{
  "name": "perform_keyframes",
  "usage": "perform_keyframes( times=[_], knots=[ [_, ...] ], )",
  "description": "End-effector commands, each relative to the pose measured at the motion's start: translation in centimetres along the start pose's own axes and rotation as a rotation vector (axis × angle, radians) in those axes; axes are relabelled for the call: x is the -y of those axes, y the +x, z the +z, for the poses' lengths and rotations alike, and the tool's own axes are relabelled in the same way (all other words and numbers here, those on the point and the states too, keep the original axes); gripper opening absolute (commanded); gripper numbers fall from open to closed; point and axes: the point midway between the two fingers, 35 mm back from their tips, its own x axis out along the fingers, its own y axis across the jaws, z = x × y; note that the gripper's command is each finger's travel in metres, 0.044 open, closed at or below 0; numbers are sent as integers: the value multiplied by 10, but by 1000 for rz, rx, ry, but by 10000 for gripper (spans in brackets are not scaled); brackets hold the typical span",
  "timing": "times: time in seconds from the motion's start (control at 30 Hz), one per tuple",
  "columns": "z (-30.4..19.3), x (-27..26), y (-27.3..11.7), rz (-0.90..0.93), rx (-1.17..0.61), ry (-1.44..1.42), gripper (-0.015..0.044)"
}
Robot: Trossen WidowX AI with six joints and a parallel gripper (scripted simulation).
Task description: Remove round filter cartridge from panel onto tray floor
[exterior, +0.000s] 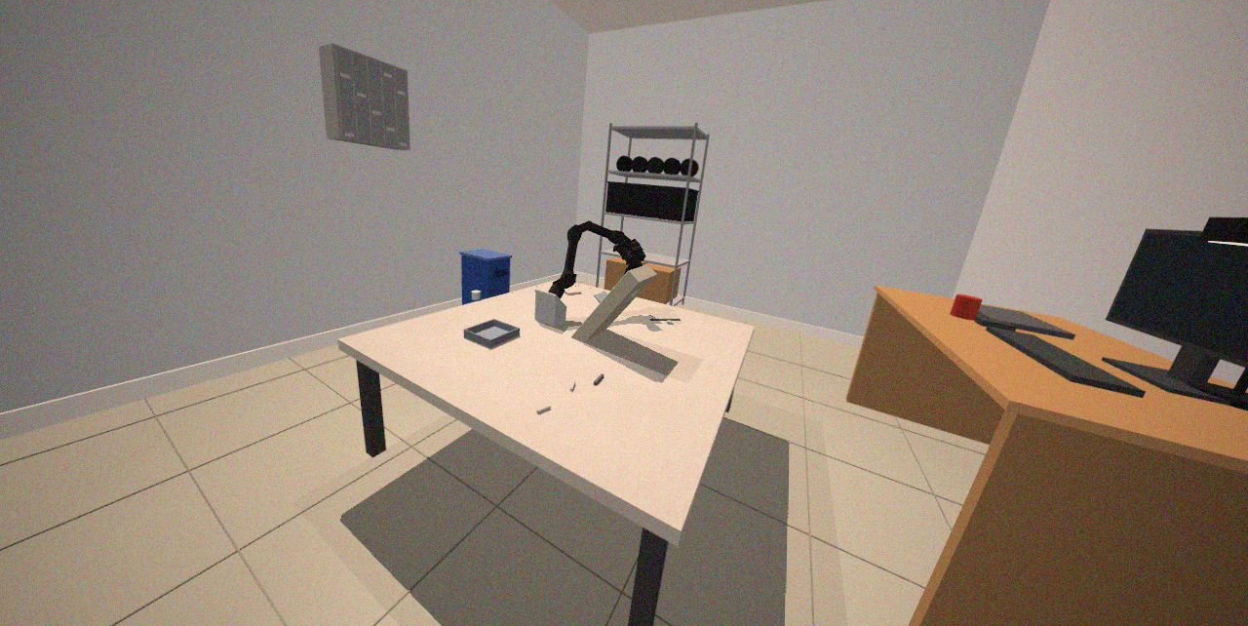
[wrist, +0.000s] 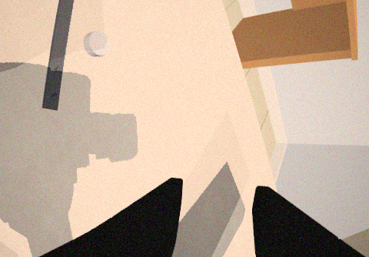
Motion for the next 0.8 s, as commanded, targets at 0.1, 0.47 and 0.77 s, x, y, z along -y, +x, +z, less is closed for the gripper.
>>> perform_keyframes(
  times=[0.1,0.47,0.77],
  knots=[
    [-16,12,34,51,-60,-144,112],
    [-54,59,89,169,-79,-407,112],
    [-93,110,114,224,3,-609,112]
  ],
)
